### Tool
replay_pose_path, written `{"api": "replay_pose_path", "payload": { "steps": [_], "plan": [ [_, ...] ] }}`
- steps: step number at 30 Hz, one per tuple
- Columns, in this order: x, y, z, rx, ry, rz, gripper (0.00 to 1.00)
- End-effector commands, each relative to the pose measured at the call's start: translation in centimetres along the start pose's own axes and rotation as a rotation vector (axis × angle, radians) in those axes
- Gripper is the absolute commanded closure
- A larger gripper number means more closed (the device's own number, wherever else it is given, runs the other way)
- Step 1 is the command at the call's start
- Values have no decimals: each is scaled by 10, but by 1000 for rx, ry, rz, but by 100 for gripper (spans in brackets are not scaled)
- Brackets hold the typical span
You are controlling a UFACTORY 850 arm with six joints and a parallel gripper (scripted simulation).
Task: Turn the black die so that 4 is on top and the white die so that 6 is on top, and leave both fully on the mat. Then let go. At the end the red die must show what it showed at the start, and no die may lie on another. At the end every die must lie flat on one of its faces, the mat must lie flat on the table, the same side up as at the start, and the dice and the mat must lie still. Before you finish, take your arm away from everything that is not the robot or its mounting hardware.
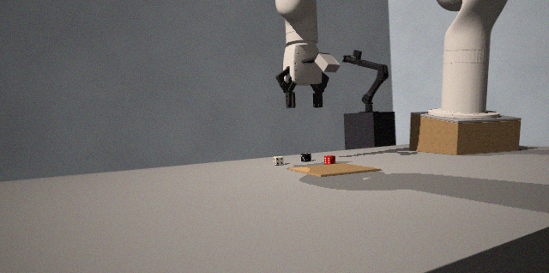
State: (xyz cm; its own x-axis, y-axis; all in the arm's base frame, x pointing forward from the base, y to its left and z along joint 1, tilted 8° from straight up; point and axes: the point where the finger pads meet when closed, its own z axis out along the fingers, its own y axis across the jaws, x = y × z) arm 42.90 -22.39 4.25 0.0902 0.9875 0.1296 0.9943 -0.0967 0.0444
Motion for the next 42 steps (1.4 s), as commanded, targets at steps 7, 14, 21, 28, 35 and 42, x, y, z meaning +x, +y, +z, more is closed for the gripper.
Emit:
{"api": "replay_pose_path", "payload": {
  "steps": [7,14,21,28,35,42],
  "plan": [
    [0,1,3,-3,0,-124,0],
    [0,1,11,-4,1,-370,0],
    [0,1,18,-5,1,-568,0],
    [0,0,25,-6,1,-786,0],
    [0,-1,32,-5,0,-1003,0],
    [0,-2,40,-4,-1,-1248,0]
  ]
}}
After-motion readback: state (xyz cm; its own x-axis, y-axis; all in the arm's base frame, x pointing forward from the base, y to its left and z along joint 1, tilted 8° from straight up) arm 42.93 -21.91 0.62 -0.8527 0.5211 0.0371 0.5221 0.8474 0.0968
